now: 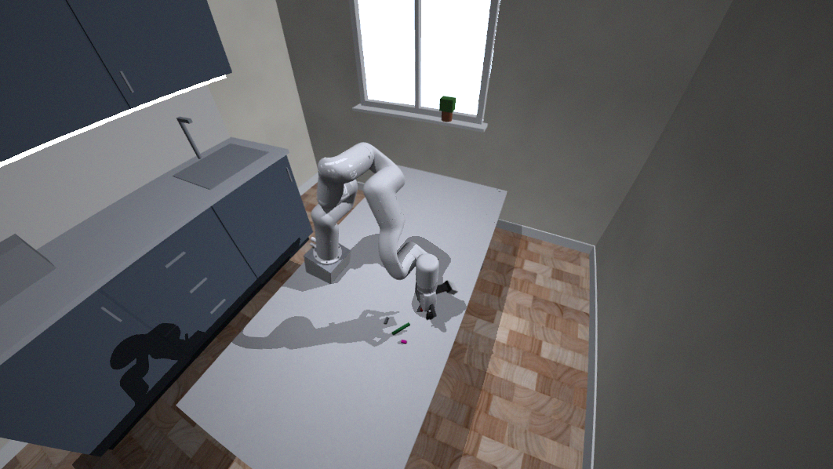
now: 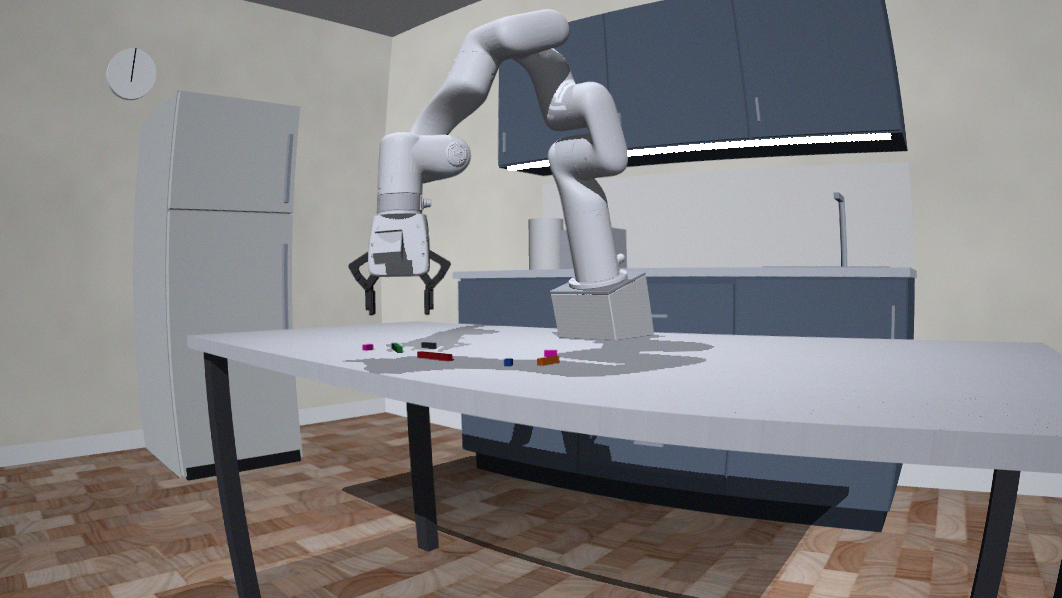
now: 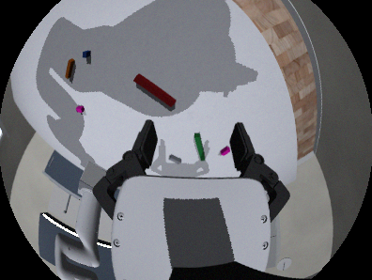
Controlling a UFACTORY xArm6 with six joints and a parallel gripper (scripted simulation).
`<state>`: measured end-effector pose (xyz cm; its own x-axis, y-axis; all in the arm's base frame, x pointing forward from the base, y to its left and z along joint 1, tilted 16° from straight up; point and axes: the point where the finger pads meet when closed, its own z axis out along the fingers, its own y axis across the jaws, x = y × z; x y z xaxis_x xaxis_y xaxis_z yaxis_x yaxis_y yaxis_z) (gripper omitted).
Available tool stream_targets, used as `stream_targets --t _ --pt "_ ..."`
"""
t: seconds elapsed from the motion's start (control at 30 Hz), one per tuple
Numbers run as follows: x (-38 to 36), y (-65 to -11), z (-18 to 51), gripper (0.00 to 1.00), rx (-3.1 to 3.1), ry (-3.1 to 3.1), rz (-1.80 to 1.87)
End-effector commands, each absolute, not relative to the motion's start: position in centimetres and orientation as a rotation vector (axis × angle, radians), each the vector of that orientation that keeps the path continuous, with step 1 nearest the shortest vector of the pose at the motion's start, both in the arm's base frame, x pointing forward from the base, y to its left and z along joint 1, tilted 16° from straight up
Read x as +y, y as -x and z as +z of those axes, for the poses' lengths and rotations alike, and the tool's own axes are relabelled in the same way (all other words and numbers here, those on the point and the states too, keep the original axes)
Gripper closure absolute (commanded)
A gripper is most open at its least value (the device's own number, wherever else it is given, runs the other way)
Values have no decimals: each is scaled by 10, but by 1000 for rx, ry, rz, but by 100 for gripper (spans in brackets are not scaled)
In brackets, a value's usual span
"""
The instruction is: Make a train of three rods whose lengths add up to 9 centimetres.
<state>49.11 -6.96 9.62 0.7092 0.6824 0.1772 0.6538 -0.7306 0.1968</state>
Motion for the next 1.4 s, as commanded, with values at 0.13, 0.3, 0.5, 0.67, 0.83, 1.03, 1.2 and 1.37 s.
stream_targets --t 0.13,0.3,0.5,0.67,0.83,1.03,1.2,1.37 --pt "-65 -490 97 0 1046 -2813 368" --pt "-53 -484 96 0 909 -2871 372" --pt "-37 -475 93 0 721 -2937 378" --pt "-20 -464 91 0 502 -2998 385" --pt "-5 -454 88 0 301 -3038 392" --pt "12 -442 85 0 74 -3069 400" --pt "25 -431 83 0 -111 -3082 405" --pt "38 -420 80 0 -310 -3084 411"
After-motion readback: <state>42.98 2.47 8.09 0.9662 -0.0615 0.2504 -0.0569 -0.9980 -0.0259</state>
